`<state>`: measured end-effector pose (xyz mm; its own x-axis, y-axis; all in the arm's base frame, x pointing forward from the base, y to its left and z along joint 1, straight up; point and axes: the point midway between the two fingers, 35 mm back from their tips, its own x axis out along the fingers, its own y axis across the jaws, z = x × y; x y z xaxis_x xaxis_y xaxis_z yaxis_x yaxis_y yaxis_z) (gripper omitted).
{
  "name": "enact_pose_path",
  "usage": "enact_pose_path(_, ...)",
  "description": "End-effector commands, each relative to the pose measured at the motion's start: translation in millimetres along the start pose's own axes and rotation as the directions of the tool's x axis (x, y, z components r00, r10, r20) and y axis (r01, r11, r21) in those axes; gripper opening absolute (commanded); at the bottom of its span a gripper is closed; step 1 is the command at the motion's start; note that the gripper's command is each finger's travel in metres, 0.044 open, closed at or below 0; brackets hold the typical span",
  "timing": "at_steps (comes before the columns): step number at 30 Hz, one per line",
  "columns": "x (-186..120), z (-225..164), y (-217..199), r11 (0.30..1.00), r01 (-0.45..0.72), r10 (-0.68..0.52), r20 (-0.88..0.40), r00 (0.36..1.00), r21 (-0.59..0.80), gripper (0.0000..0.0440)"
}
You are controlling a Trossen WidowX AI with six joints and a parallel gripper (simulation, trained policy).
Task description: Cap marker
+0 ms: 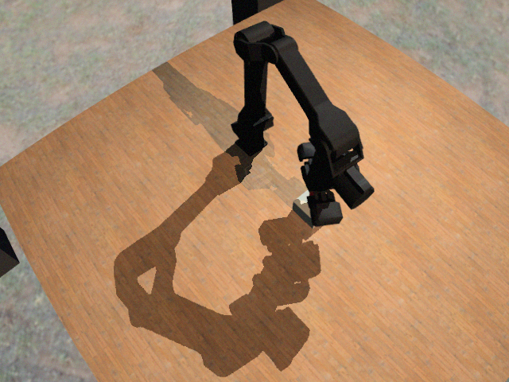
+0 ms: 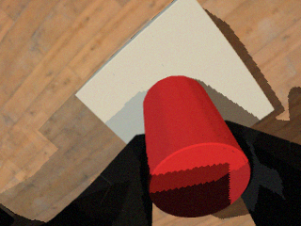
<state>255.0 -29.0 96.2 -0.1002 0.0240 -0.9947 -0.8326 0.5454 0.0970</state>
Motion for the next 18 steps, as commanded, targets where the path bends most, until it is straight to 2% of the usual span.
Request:
enact_pose_path(1,16.9,-5.0,1.4,1.000,-0.027,0.027,-0.032,0.999,-0.014,0.0056)
enact_pose_path(18,22.5,-9.1,-3.9,0.998,0.002,-0.005,-0.044,0.999,-0.057,0.0086)
